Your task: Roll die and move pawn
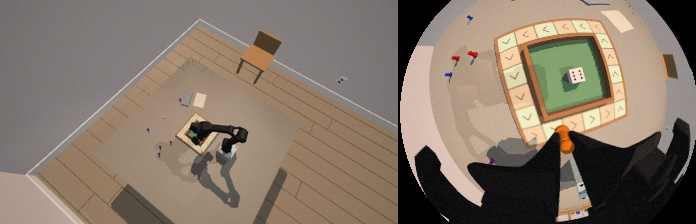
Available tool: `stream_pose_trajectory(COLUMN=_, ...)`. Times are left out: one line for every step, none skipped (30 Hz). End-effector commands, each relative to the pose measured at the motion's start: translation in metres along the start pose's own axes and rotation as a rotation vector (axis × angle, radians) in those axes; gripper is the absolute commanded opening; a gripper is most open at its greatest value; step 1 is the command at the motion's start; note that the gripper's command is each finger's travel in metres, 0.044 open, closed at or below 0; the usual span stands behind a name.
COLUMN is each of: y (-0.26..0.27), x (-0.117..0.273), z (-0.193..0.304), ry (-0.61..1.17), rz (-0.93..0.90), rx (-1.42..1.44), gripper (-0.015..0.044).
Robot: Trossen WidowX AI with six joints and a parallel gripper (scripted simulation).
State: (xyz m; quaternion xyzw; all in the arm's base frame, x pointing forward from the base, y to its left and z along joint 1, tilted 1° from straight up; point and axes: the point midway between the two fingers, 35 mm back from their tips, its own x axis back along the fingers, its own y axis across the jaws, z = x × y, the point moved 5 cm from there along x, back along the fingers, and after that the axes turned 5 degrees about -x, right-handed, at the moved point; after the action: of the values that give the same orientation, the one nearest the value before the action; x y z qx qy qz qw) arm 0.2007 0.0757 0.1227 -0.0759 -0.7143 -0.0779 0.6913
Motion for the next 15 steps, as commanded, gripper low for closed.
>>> stream_pose_trajectory(y=-0.014, x=-0.007, z=-0.009, ry=0.006, rz=0.003, rx=0.004, gripper=0.0000)
stream_pose_trajectory(y=-0.017, x=-0.008, z=-0.011, ry=0.005, rz=0.003, rx=0.004, gripper=0.0000)
stream_pose_trajectory(y=-0.020, x=-0.009, z=-0.014, ry=0.005, rz=0.003, rx=0.004, gripper=0.0000)
stream_pose_trajectory(y=-0.023, x=-0.011, z=-0.016, ry=0.005, rz=0.004, rx=0.004, gripper=0.0000)
stream_pose_trajectory(y=-0.026, x=-0.012, z=-0.018, ry=0.005, rz=0.004, rx=0.004, gripper=0.0000)
stream_pose_trajectory(y=-0.029, x=-0.013, z=-0.020, ry=0.005, rz=0.004, rx=0.004, gripper=0.0000)
stream_pose_trajectory(y=-0.033, x=-0.014, z=-0.022, ry=0.005, rz=0.005, rx=0.003, gripper=0.0000)
stream_pose_trajectory(y=-0.036, x=-0.015, z=-0.023, ry=0.005, rz=0.005, rx=0.003, gripper=0.0000)
stream_pose_trajectory(y=-0.039, x=-0.017, z=-0.025, ry=0.005, rz=0.005, rx=0.003, gripper=0.0000)
stream_pose_trajectory(y=-0.043, x=-0.018, z=-0.027, ry=0.005, rz=0.006, rx=0.003, gripper=0.0000)
stream_pose_trajectory(y=-0.046, x=-0.019, z=-0.029, ry=0.005, rz=0.006, rx=0.003, gripper=0.0000)
stream_pose_trajectory(y=-0.050, x=-0.020, z=-0.030, ry=0.005, rz=0.007, rx=0.003, gripper=0.0000)
stream_pose_trajectory(y=-0.053, x=-0.021, z=-0.032, ry=0.005, rz=0.007, rx=0.003, gripper=0.0000)
stream_pose_trajectory(y=-0.057, x=-0.022, z=-0.033, ry=0.005, rz=0.007, rx=0.002, gripper=0.0000)
stream_pose_trajectory(y=-0.061, x=-0.024, z=-0.035, ry=0.004, rz=0.008, rx=0.003, gripper=0.0000)
